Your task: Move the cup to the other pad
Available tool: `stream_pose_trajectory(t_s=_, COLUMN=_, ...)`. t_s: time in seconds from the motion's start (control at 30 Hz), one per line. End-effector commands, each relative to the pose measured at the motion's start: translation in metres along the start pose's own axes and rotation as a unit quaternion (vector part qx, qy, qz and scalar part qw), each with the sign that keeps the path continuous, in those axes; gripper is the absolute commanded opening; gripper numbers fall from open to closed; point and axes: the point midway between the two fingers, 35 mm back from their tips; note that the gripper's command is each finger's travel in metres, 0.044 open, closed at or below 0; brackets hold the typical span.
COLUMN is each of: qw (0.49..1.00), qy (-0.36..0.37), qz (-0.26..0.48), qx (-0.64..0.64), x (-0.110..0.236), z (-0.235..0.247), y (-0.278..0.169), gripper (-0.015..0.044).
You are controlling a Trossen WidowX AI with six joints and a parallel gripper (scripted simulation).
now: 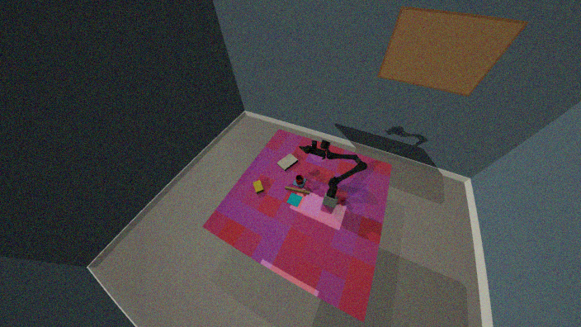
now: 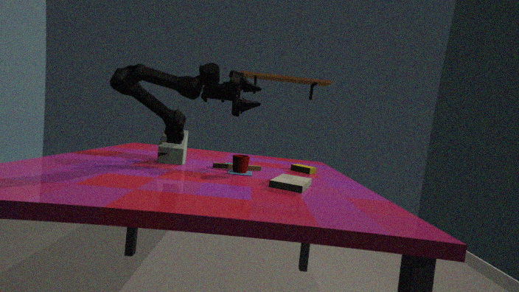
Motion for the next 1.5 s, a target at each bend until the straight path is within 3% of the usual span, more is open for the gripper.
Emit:
stream_pose_trajectory(t_s=0.0, qw=1.0, qy=-0.002, qz=0.008, qx=-0.008, x=-0.002, z=0.0, y=-0.003, gripper=0.0374)
stream_pose_trajectory(t_s=0.13, qw=0.974, qy=-0.059, qz=0.153, qx=-0.156, x=-0.022, z=0.0, y=-0.065, gripper=0.0269)
stream_pose_trajectory(t_s=0.27, qw=0.897, qy=-0.181, qz=0.291, qx=-0.28, x=-0.024, z=0.0, y=-0.134, gripper=0.0164)
stream_pose_trajectory(t_s=0.37, qw=0.836, qy=-0.278, qz=0.346, qx=-0.324, x=-0.014, z=-0.001, y=-0.171, gripper=0.0148)
stream_pose_trajectory(t_s=0.53, qw=0.738, qy=-0.445, qz=0.377, qx=-0.34, x=0.011, z=-0.006, y=-0.214, gripper=0.0148)
stream_pose_trajectory(t_s=0.73, qw=0.656, qy=-0.623, qz=0.317, qx=-0.285, x=0.042, z=-0.017, y=-0.235, gripper=0.0148)
stream_pose_trajectory(t_s=1.47, qw=0.652, qy=-0.635, qz=0.307, qx=-0.277, x=0.047, z=-0.021, y=-0.237, gripper=0.0148)
Point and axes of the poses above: the point midway between the two fingers, 35 mm back from their tips, its own x axis back along the fingers, its own z axis across the jaws, y = z × x, and after that the axes turned 5 degrees about x, right-handed
